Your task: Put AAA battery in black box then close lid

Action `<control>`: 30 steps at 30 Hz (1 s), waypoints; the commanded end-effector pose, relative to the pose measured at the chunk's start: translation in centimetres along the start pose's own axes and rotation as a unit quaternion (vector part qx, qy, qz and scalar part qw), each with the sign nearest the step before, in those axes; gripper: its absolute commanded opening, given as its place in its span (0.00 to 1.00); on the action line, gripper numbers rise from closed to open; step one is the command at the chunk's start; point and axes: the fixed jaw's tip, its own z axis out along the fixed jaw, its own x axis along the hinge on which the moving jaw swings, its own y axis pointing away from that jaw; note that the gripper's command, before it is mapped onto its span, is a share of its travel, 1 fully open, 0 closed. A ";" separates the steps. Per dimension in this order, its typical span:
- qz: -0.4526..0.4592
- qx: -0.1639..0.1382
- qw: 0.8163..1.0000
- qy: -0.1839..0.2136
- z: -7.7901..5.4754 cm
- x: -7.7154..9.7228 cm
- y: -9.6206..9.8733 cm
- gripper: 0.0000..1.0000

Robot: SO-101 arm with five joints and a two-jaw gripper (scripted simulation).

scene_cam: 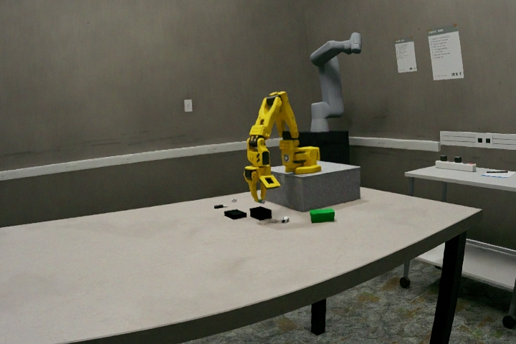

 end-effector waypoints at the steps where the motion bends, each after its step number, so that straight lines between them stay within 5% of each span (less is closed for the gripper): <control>1: 0.000 -0.007 1.000 0.001 0.4 0.2 0.3 0.03; 30: 0.000 -0.007 1.000 0.001 1.2 0.2 0.4 0.03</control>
